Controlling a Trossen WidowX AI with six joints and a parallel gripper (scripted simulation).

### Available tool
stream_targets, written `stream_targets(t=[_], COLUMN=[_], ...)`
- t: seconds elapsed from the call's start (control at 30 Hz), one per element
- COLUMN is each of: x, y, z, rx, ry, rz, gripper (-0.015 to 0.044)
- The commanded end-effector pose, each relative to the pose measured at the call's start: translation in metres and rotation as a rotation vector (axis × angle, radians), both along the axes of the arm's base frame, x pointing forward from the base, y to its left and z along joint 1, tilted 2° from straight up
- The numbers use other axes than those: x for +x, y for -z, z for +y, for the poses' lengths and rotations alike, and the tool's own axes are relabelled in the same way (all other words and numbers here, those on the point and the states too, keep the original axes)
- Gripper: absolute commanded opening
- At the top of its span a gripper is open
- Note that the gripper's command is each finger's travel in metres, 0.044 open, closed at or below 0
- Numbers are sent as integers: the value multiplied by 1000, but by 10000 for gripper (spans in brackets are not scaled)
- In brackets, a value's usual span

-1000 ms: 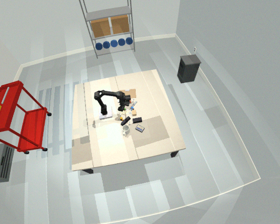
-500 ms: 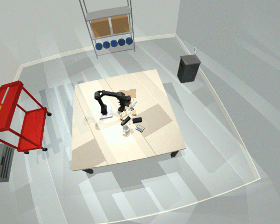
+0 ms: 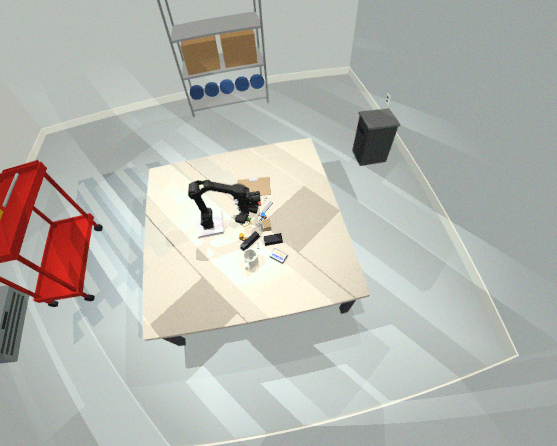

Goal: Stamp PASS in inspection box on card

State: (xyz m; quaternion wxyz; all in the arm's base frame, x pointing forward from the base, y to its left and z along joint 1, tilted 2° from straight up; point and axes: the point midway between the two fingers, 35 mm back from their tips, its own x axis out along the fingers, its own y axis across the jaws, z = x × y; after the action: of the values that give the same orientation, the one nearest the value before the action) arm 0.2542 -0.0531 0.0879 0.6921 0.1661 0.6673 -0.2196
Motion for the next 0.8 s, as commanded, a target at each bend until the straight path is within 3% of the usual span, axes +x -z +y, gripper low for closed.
stream_targets(t=[0.0,0.77], x=[0,0], y=[4,19], z=[-1,-1], rx=[-3,-4], ry=[-4,-5], rz=[1,-1], gripper=[0,0])
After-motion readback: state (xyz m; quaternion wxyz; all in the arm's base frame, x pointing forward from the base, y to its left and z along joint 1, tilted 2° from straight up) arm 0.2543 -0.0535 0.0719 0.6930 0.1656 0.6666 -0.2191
